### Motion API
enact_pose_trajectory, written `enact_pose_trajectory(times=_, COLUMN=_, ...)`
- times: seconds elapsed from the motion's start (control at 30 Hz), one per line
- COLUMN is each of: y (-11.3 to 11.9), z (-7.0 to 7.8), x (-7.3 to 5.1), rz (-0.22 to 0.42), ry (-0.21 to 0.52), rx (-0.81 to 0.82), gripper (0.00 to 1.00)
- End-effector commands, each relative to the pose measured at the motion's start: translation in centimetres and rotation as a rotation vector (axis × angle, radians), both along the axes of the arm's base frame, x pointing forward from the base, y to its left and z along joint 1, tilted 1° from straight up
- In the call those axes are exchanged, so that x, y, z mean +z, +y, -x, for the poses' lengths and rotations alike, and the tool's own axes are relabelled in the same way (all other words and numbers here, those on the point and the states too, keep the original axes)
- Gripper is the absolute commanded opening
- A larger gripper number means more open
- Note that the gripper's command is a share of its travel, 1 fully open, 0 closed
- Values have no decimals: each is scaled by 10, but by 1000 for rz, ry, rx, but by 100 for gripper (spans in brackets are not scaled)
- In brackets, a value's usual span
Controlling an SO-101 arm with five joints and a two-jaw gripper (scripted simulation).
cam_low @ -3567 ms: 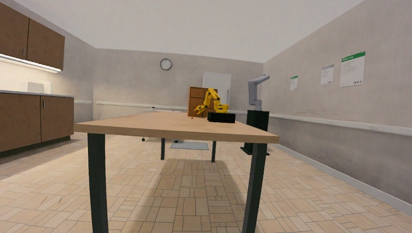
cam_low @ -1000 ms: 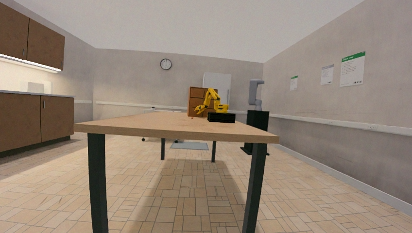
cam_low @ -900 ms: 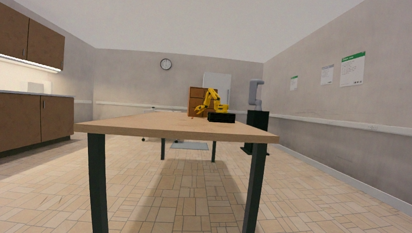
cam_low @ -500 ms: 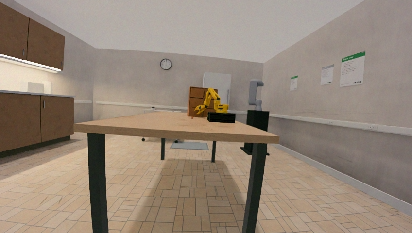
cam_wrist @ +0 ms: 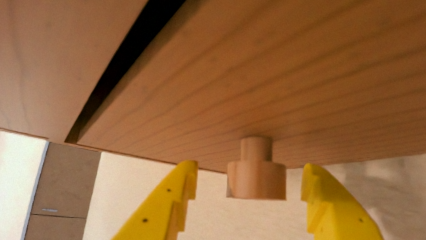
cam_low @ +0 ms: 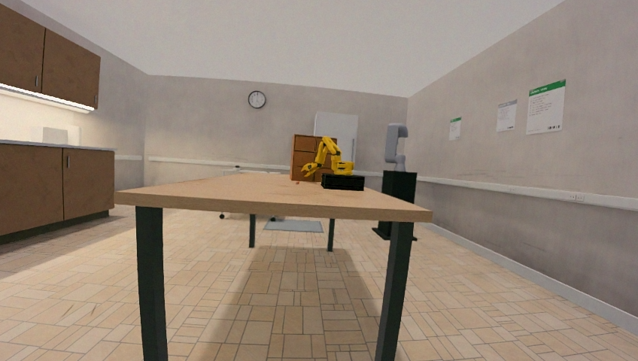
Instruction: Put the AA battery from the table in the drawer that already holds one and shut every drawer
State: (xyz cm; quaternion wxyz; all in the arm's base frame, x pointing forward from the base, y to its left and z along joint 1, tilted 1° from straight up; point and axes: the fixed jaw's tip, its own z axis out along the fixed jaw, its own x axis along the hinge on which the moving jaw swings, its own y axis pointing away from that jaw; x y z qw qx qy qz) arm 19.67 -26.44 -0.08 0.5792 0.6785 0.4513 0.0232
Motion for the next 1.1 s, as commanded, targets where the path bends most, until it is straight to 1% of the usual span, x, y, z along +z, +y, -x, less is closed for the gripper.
enact_pose_trajectory(times=0.0, y=0, z=3, x=0, rz=-8, ry=-8, rx=-11, gripper=21)
enact_pose_trajectory(times=1.07, y=1, z=4, x=-3, rz=-8, ry=-8, rx=-11, gripper=21)
